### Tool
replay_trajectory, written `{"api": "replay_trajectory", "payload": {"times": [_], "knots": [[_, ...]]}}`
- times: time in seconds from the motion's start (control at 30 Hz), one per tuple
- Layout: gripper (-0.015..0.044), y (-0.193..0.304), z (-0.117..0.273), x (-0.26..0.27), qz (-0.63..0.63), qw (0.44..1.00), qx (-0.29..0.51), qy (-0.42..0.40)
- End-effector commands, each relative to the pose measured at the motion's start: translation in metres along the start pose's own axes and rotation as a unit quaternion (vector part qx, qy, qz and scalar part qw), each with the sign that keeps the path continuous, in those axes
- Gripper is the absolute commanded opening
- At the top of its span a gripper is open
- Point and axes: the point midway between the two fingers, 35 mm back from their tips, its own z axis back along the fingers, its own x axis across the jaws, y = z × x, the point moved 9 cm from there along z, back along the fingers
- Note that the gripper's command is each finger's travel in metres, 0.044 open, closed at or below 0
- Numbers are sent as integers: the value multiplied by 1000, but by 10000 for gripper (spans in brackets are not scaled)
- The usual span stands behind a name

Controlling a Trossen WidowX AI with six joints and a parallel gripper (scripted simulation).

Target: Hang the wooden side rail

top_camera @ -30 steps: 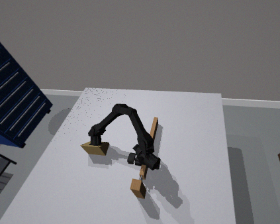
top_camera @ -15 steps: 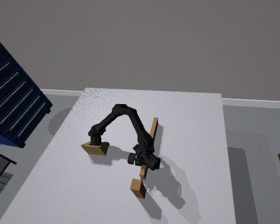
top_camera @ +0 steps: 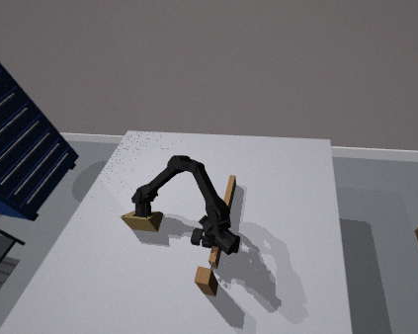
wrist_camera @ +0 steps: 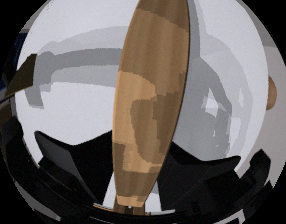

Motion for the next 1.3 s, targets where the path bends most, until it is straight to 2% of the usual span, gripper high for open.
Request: {"api": "replay_trajectory", "payload": {"times": [0.0, 1.27], "knots": [[0, 2, 6, -2, 1, 1000, 3, 6], [0, 6, 3, 1, 1, 1000, 4, 6]]}}
